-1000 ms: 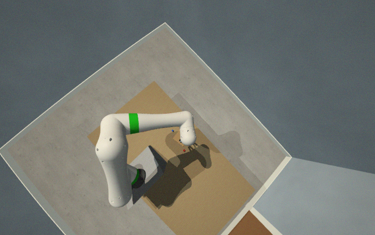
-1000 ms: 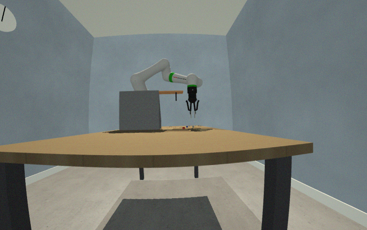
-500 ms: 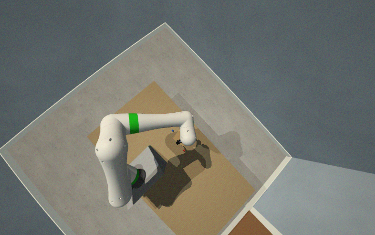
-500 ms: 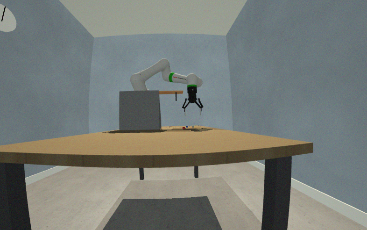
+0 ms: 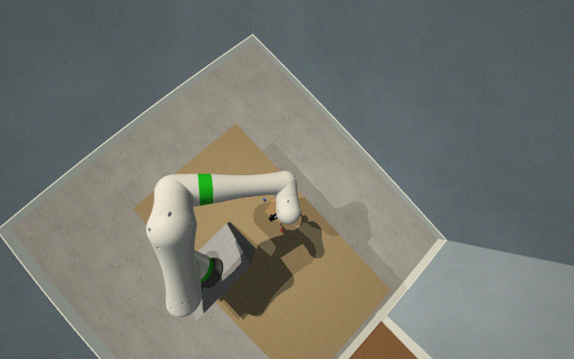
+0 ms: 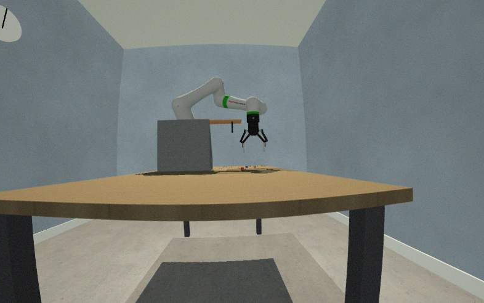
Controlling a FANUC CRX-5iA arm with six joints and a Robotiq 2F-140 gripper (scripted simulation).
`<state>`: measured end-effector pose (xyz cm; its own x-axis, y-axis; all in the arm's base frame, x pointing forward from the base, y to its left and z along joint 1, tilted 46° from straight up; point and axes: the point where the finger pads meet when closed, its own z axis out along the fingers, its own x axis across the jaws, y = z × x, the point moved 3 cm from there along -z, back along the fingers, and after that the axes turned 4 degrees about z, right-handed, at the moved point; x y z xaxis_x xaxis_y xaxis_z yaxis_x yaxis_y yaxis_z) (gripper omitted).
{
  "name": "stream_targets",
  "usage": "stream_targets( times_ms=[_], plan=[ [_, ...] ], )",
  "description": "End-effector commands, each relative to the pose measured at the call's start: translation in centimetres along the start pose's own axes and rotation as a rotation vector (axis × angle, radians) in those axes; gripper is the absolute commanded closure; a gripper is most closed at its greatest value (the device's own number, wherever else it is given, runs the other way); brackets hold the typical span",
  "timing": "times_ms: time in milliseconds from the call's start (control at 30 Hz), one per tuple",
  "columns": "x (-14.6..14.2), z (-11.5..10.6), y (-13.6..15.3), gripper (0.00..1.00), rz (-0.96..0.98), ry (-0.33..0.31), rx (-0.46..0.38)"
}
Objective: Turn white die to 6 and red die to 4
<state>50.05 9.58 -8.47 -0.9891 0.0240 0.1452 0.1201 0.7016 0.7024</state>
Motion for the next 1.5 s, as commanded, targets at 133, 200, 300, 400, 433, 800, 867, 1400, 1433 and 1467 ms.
stream_targets(
  times_ms=[133,200,300,400,433,800,867,1400,1433,1467],
  plan=[
    [0.9,0.3,-2.3,0.0,0.301,-0.001,0.003],
    [1.0,0.3,-2.7,0.0,0.354,-0.002,0.003],
    [1.3,0.4,-3.3,0.0,0.431,-0.002,0.003],
    [1.7,0.5,-4.2,0.0,0.554,-0.002,0.003],
    [1.8,0.5,-4.3,0.0,0.57,-0.003,0.003],
    [3.1,0.9,-6.9,0.0,0.929,-0.003,0.003],
    [3.1,0.9,-6.9,0.0,0.929,-0.003,0.003],
    [5.5,1.6,-10.6,0.0,1.476,-0.003,0.002],
    [5.5,1.6,-10.6,0.0,1.476,-0.003,0.002],
    [5.5,1.6,-10.6,0.0,1.476,-0.003,0.002]
  ],
)
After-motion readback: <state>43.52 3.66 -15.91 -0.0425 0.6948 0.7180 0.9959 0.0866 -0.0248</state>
